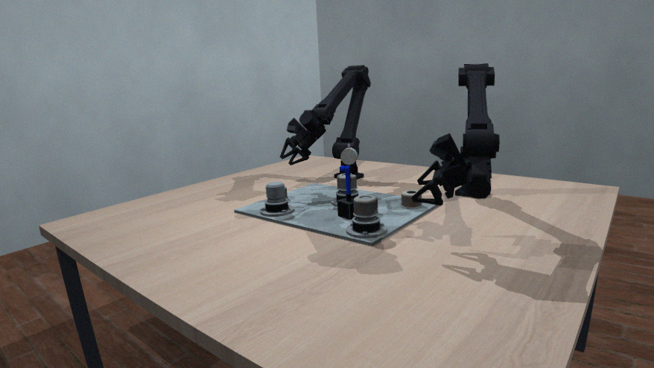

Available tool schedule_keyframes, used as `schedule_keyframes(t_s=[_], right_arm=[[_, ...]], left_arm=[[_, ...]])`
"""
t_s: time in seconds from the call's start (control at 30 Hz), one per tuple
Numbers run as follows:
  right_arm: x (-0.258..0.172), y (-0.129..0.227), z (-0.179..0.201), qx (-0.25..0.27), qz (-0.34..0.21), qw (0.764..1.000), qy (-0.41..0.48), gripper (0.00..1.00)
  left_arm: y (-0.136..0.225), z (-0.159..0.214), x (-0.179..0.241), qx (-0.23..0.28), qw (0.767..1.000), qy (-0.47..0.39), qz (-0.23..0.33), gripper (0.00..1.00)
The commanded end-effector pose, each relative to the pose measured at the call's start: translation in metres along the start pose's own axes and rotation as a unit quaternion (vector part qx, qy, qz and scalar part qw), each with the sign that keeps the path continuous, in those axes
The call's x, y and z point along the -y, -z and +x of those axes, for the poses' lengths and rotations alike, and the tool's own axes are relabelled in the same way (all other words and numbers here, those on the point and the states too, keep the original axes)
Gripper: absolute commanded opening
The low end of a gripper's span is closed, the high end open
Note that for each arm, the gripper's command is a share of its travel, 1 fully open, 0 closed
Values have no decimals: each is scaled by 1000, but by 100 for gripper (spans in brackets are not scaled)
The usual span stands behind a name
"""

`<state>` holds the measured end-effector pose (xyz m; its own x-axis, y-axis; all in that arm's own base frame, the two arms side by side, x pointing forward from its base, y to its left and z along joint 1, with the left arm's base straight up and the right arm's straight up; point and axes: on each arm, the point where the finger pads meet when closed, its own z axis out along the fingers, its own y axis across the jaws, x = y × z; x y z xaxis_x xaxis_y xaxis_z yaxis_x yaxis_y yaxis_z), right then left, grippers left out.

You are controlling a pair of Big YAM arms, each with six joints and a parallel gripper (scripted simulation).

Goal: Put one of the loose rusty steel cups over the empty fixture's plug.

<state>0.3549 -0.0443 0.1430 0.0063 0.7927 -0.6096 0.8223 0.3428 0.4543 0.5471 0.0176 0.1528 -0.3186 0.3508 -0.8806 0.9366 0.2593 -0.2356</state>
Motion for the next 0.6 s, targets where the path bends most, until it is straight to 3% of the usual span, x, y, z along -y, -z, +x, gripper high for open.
schedule_keyframes(t_s=[0.0, 0.1, 0.3, 0.57], right_arm=[[-62, -15, 42, -12, -76, 991, 106, 99], [-81, -17, 64, 3, -92, 981, 174, 99], [-79, -27, 96, 26, -63, 956, 287, 99], [-75, -33, 104, 38, -40, 946, 319, 99]], left_arm=[[5, -42, 29, 4, 999, -26, -32, 100], [-1, -47, 43, 9, 999, -26, -37, 100], [-11, -54, 71, 20, 998, -27, -46, 100], [-21, -62, 98, 29, 998, -28, -55, 100]])
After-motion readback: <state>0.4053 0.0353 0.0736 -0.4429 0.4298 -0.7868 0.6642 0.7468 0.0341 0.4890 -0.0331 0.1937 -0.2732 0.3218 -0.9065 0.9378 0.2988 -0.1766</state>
